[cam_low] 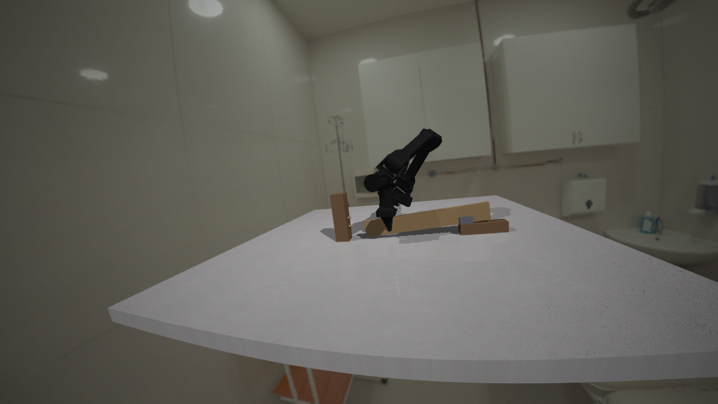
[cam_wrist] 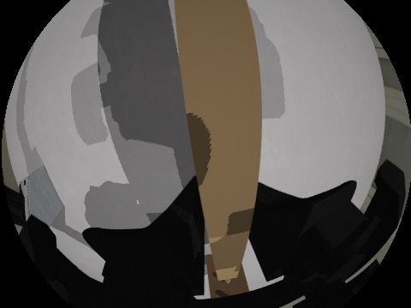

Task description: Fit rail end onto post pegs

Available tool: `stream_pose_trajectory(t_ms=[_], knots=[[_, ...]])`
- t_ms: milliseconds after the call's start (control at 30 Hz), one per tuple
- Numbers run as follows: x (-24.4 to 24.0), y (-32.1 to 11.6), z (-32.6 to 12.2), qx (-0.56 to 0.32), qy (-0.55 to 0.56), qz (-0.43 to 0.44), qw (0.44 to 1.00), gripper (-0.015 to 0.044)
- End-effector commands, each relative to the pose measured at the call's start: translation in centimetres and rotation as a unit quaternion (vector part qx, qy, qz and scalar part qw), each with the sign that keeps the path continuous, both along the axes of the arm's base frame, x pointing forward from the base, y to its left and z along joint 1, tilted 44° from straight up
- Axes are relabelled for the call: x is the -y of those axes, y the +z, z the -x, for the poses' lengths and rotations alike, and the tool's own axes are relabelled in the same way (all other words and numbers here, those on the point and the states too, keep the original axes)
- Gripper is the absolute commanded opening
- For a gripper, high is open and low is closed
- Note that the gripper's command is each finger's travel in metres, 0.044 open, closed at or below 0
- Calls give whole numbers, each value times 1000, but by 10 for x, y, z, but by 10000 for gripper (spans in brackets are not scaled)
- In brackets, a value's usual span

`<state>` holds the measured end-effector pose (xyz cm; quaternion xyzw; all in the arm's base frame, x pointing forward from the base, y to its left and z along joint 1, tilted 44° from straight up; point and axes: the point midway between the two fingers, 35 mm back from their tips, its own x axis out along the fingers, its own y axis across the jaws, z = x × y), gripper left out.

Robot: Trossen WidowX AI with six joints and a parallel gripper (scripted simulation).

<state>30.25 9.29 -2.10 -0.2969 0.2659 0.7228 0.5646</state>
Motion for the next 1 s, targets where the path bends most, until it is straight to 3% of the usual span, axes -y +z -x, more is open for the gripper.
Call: stream_pose_trajectory(t_ms=[0, 967], knots=[[3, 4, -4, 5, -2, -3, 1000, 0], [12, 14, -8, 6, -2, -3, 1000, 0]])
